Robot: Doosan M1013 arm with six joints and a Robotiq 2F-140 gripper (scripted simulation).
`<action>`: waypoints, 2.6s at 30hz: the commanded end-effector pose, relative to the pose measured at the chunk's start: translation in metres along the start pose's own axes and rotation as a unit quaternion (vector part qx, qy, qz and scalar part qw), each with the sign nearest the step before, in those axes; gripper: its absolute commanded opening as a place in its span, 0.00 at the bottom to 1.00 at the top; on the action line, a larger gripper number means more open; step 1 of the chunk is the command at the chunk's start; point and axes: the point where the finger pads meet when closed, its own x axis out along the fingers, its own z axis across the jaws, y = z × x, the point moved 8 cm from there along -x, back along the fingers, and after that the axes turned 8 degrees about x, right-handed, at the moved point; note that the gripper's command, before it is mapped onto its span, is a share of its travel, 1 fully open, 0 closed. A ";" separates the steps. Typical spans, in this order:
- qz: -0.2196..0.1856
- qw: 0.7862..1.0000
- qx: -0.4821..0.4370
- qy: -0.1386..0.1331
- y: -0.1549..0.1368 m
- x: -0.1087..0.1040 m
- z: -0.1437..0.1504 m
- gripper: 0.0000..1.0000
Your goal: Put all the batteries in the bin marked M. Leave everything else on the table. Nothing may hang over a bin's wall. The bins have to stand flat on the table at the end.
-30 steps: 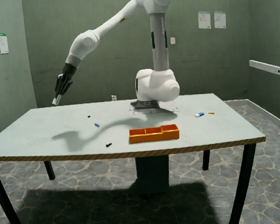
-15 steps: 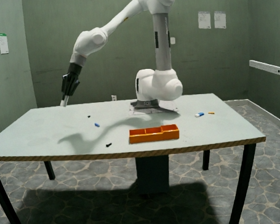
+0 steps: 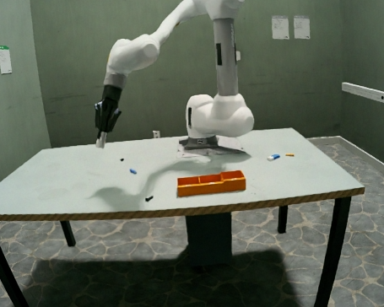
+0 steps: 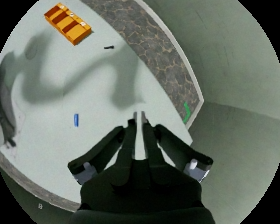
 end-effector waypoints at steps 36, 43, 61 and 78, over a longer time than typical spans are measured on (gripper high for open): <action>0.001 0.976 0.187 0.114 0.158 -0.035 -0.094 0.15; -0.015 0.963 0.229 0.138 0.184 -0.047 -0.118 0.15; -0.060 0.933 0.310 0.174 0.236 -0.079 -0.179 0.15; -0.120 0.895 0.385 0.188 0.270 -0.115 -0.238 0.15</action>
